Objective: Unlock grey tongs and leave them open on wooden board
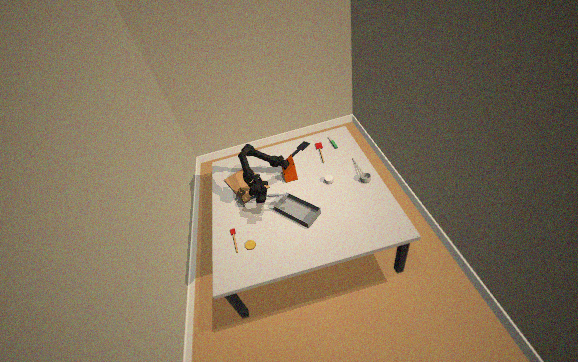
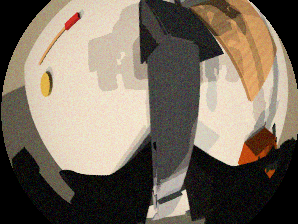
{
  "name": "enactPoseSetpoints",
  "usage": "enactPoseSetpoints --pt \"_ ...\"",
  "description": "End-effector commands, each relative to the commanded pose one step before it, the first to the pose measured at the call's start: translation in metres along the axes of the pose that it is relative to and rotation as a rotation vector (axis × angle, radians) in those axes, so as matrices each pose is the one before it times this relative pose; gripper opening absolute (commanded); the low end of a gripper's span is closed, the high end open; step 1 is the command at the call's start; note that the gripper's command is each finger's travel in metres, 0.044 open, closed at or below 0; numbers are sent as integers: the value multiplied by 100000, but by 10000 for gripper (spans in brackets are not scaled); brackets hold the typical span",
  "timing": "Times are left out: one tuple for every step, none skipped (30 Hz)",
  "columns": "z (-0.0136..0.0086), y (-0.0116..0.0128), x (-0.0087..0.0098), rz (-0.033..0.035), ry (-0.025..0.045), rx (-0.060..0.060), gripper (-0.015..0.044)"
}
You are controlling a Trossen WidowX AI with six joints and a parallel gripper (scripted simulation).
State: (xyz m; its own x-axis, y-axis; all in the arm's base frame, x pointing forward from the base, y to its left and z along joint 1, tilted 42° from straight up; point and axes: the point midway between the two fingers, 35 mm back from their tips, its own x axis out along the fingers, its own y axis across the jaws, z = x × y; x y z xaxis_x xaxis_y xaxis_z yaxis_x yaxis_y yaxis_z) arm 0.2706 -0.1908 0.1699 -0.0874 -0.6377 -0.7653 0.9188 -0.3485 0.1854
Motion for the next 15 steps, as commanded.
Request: enactPoseSetpoints --pt "961 -371 -363 955 -644 14529 -150" --pt "225 -59 -21 40 -91 4085 -150" --pt "227 -52 -21 44 -92 4085 -150" --pt "228 -44 -21 48 -92 4084 -150" --pt "229 -36 -21 52 -92 4084 -150" --pt "230 -28 -22 56 -92 4084 -150" --pt "230 -21 -22 60 -92 4084 -150" --pt "231 -13 -22 64 -91 4083 -150" --pt "231 -5 -22 68 -91 4083 -150" --pt "230 3 -22 72 -90 4083 -150" --pt "230 11 -22 76 -89 4083 -150" --pt "229 18 -23 80 -88 4082 -150" --pt "228 26 -23 84 -87 4082 -150" --pt "227 34 -23 89 -85 4082 -150" --pt "225 41 -23 93 -83 4082 -150"
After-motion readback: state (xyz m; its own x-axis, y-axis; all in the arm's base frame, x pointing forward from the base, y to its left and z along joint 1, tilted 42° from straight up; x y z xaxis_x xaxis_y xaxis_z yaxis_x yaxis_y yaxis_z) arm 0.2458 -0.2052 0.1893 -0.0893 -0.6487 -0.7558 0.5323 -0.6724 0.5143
